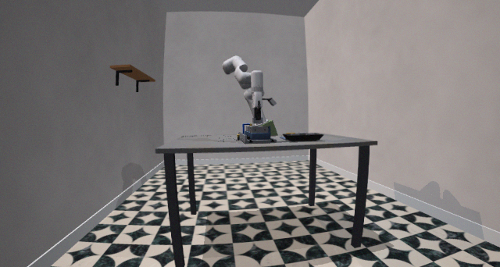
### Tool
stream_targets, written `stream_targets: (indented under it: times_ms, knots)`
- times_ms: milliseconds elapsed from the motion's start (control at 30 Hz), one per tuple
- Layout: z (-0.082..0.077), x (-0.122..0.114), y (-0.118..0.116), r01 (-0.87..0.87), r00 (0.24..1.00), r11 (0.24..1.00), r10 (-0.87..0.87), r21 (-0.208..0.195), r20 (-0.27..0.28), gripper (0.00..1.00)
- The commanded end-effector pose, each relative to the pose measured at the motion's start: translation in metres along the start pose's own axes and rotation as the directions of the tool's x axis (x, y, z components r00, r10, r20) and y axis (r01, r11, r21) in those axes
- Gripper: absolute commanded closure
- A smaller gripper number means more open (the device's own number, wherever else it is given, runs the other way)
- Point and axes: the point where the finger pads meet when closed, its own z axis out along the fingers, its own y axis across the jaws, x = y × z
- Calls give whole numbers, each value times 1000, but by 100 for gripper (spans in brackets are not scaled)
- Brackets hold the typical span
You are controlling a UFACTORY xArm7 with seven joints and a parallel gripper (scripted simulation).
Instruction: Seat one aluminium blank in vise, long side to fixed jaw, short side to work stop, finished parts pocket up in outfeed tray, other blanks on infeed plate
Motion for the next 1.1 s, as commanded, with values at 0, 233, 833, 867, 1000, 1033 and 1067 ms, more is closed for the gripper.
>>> stream_targets:
  times_ms: [0,233,833,867,1000,1033,1067]
  knots:
    - [1,0,2,0,1000,1000,0,-5,1,100]
    - [6,1,2,0,1000,1000,0,-5,1,100]
    - [12,1,2,0,1000,1000,0,-5,1,100]
    - [12,1,2,0,1000,1000,0,-5,1,100]
    - [12,1,2,0,1000,1000,0,-5,1,100]
    - [12,1,2,0,1000,1000,0,-5,1,100]
    - [12,1,2,0,1000,1000,0,-5,1,100]
